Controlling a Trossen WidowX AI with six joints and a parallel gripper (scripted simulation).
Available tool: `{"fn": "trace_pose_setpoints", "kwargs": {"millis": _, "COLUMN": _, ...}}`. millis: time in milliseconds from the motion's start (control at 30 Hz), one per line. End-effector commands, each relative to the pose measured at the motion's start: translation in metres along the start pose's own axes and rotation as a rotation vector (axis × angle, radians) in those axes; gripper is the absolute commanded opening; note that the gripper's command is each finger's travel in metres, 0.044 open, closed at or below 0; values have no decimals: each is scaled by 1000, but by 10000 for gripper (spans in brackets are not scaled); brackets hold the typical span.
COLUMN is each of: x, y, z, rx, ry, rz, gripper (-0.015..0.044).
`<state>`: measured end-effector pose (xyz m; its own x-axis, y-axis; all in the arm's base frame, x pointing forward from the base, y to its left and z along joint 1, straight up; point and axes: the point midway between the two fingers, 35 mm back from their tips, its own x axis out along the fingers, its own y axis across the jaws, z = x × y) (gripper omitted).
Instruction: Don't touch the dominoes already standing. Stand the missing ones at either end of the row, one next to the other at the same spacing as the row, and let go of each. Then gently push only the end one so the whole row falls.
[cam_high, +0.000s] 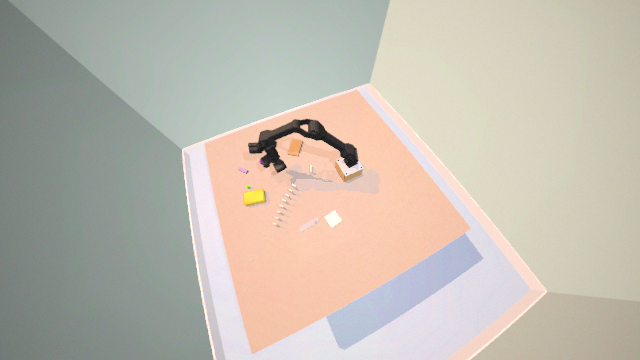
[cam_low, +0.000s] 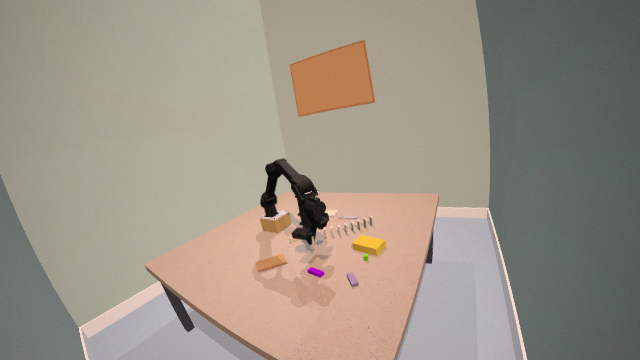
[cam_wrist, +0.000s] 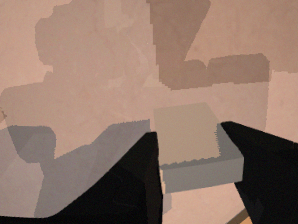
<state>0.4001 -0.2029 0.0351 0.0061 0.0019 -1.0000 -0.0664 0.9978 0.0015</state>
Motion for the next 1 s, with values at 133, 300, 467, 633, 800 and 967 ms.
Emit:
{"fn": "trace_pose_setpoints", "kwargs": {"millis": 133, "x": -92, "y": 3, "z": -4, "rx": 0, "ry": -30, "rz": -18, "gripper": 107}}
{"fn": "trace_pose_setpoints", "kwargs": {"millis": 300, "x": -92, "y": 3, "z": -4, "rx": 0, "ry": -30, "rz": -18, "gripper": 107}}
{"fn": "trace_pose_setpoints", "kwargs": {"millis": 467, "x": -93, "y": 21, "z": -5, "rx": -57, "ry": -29, "rz": -17, "gripper": 107}}
{"fn": "trace_pose_setpoints", "kwargs": {"millis": 633, "x": -94, "y": 80, "z": -17, "rx": -250, "ry": -26, "rz": -15, "gripper": 107}}
{"fn": "trace_pose_setpoints", "kwargs": {"millis": 800, "x": -89, "y": 134, "z": -41, "rx": -444, "ry": -23, "rz": -13, "gripper": 107}}
{"fn": "trace_pose_setpoints", "kwargs": {"millis": 967, "x": -86, "y": 149, "z": -51, "rx": -501, "ry": -22, "rz": -12, "gripper": 107}}
